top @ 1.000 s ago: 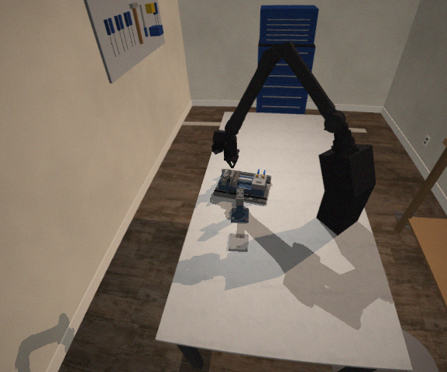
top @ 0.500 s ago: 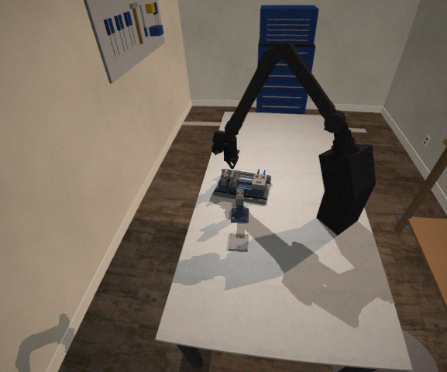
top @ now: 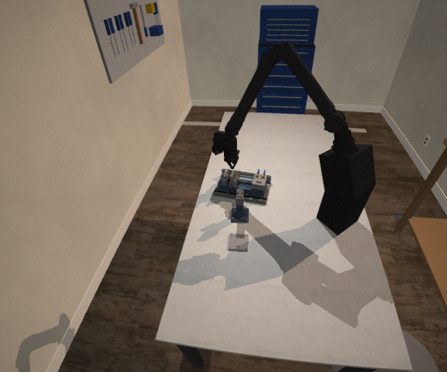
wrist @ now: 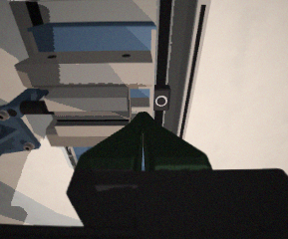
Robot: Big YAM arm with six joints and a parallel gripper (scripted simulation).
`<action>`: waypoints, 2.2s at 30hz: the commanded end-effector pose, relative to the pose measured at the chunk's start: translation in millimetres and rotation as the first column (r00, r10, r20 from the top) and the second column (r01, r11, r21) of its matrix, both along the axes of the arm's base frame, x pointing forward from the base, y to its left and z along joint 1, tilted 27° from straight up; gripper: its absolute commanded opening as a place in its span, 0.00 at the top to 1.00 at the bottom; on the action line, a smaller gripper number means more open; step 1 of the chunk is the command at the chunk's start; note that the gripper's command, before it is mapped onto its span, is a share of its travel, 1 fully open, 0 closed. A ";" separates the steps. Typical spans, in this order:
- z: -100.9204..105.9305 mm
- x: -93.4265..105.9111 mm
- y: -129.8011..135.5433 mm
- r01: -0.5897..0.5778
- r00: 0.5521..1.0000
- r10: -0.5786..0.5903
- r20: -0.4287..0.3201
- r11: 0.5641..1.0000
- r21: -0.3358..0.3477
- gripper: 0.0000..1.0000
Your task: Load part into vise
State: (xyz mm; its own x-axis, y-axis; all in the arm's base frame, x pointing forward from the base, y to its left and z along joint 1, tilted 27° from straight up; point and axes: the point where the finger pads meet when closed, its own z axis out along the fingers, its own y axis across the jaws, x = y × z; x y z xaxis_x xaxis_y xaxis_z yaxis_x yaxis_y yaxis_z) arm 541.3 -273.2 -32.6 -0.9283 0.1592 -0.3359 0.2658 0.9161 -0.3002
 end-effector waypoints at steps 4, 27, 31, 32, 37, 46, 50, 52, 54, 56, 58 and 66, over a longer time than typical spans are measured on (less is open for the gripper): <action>0.6 13.0 -10.0 -0.005 1.000 0.005 0.023 1.000 -0.011 1.00; -1.8 10.0 -8.7 -0.005 1.000 0.005 0.015 1.000 -0.008 1.00; -1.8 10.0 -8.7 -0.005 1.000 0.005 0.015 1.000 -0.008 1.00; -1.8 10.0 -8.7 -0.005 1.000 0.005 0.015 1.000 -0.008 1.00; -1.8 10.0 -8.7 -0.005 1.000 0.005 0.015 1.000 -0.008 1.00; -1.9 10.3 -7.9 -0.006 1.000 0.006 0.016 1.000 -0.008 1.00; -2.2 10.8 -6.4 -0.006 1.000 0.006 0.016 1.000 -0.007 1.00; -2.2 10.8 -6.4 -0.006 1.000 0.006 0.016 1.000 -0.007 1.00; -2.3 11.2 -5.2 -0.007 1.000 0.007 0.016 1.000 -0.007 1.00; -2.6 11.6 -3.8 -0.008 1.000 0.008 0.017 1.000 -0.007 1.00; -2.9 12.2 -2.2 -0.008 1.000 0.008 0.017 1.000 -0.006 1.00; -4.5 13.8 5.4 -0.010 1.000 0.010 0.018 1.000 -0.003 1.00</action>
State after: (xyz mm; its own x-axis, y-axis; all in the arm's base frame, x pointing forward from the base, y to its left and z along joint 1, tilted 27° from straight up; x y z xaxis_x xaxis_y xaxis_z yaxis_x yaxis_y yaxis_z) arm 543.1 -273.1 -32.0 -0.9273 0.1576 -0.3394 0.2657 0.9160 -0.3006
